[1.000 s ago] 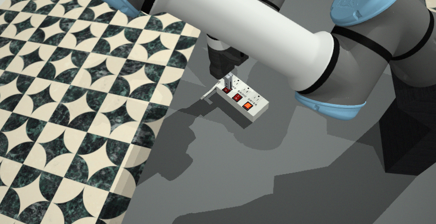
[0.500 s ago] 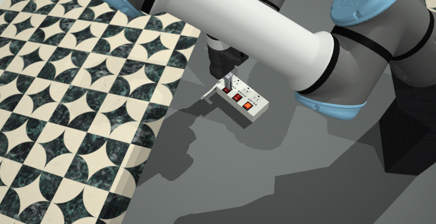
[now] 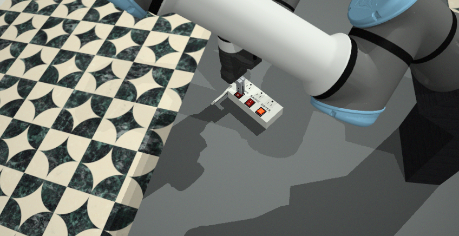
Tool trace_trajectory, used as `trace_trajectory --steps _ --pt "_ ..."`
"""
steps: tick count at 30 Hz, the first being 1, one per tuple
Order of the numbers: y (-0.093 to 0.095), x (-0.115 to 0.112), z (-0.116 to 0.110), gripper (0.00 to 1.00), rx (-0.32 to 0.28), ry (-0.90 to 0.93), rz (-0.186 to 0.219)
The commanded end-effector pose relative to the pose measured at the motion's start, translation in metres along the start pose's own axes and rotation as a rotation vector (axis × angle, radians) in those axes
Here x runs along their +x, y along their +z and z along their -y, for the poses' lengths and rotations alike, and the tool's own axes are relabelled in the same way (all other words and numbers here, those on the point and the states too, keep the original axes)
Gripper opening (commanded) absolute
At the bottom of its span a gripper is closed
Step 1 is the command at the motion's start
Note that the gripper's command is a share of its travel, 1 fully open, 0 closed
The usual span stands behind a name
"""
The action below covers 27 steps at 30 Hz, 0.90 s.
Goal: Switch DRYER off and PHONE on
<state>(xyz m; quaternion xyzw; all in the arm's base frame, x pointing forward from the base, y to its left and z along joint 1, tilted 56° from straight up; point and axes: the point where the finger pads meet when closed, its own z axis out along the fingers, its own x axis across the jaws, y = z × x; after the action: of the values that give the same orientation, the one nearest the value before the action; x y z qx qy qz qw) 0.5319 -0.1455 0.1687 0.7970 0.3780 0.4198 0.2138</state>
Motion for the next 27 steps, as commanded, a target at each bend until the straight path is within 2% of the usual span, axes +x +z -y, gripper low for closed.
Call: trace_trajectory --steps 1,27 --pt "-0.0002 0.0001 -0.0003 0.00 -0.001 0.000 0.000" --pt "0.0045 0.0001 -0.0003 0.00 -0.001 0.000 0.000"
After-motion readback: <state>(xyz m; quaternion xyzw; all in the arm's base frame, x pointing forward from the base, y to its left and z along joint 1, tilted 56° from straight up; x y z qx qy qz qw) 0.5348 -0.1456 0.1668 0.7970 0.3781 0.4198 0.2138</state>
